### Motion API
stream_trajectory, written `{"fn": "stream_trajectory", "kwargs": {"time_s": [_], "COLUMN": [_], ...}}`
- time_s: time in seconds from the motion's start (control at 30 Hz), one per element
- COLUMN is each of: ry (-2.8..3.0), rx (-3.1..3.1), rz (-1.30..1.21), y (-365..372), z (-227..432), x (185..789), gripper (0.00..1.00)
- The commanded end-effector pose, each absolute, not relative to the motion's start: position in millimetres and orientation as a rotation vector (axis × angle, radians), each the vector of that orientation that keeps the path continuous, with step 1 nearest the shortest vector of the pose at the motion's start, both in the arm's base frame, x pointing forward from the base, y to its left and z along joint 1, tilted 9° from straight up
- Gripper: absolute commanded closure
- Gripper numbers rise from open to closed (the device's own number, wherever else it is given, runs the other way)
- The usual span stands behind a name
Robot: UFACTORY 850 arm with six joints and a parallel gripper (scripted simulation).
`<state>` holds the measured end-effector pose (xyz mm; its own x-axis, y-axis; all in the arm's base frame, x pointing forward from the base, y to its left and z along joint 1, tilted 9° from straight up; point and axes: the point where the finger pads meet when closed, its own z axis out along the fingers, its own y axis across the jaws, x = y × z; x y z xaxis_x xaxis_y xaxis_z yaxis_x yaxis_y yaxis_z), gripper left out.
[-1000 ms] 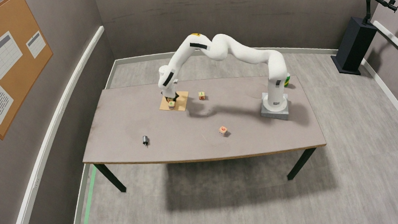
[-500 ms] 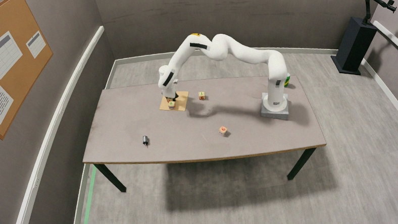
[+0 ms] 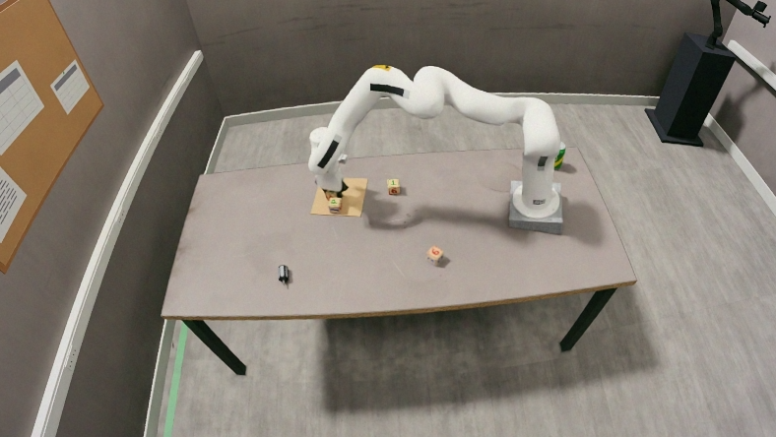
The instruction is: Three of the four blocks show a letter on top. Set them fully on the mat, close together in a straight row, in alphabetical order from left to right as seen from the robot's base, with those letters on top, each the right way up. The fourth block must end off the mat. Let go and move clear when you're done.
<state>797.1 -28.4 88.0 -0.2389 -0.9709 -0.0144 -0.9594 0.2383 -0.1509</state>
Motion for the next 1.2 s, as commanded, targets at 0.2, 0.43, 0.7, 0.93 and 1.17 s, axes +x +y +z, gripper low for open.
{"fn": "stream_trajectory", "kwargs": {"time_s": [0.2,0.43,0.7,0.93,1.17], "ry": [2.386,2.386,2.386,2.386,2.386], "rx": [-1.868,-1.868,-1.868,-1.868,-1.868], "rz": [-0.170,-0.170,-0.170,-0.170,-0.170], "y": [-28.4,-28.3,-27.2,-26.3,-26.2], "z": [89.5,95.3,144.0,184.5,188.4], "x": [798.0,797.1,789.6,783.4,782.8], "gripper": [0.56,0.56,0.56,0.56,0.56]}}
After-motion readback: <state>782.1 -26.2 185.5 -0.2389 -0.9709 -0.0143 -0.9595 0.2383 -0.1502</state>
